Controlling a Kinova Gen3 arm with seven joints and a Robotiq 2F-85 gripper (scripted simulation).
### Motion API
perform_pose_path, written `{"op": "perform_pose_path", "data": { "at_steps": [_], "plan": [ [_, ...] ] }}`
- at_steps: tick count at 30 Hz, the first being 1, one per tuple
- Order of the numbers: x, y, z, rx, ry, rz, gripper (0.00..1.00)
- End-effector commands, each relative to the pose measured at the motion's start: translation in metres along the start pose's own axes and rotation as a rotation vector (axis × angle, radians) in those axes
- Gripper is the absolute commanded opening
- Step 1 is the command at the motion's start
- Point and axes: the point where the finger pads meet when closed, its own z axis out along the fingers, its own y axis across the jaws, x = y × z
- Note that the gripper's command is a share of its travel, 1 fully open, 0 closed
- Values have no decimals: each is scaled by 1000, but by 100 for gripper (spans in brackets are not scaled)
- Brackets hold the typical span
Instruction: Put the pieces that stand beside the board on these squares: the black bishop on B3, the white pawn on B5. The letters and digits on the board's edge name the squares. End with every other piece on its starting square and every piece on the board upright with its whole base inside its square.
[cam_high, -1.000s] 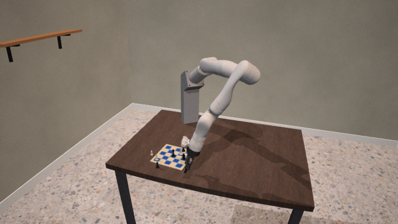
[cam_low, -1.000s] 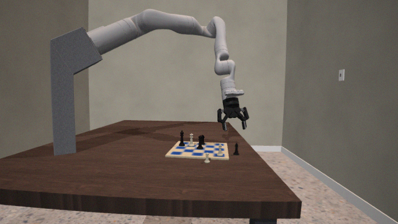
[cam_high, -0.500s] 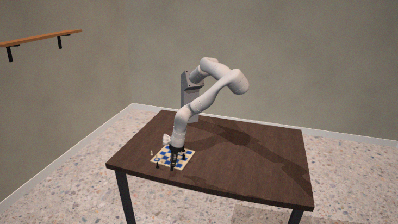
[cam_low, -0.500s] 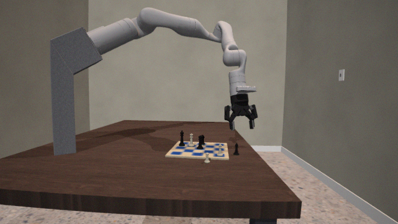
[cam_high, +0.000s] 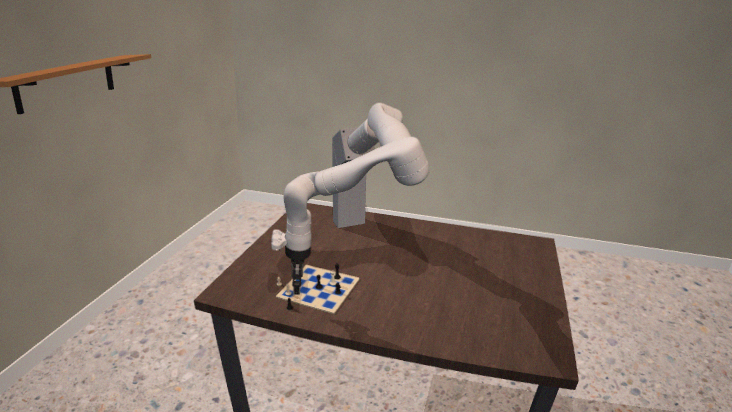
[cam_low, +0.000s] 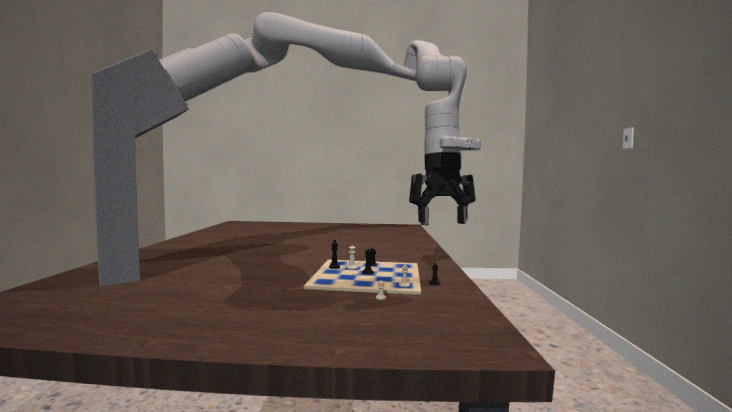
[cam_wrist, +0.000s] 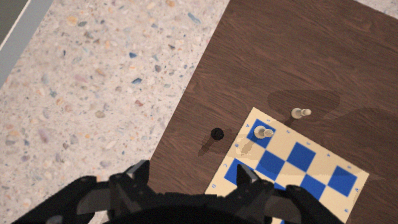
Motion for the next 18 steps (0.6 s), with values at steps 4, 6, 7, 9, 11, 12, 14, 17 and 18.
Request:
{"op": "perform_pose_path", "data": {
  "at_steps": [4,6,7,9,11,12,14,17,18],
  "plan": [
    [25,19,-18,-4,-21,14,100],
    [28,24,-23,-4,-36,14,100],
    [29,26,-25,-4,-42,14,100],
    [30,29,-29,-3,-53,14,100],
    [32,32,-32,-2,-62,15,100],
    [32,33,-33,-2,-66,15,100],
    [33,35,-36,-1,-72,16,100],
    [33,35,-36,-1,-75,16,100],
    [34,36,-37,-1,-77,16,100]
  ]
}}
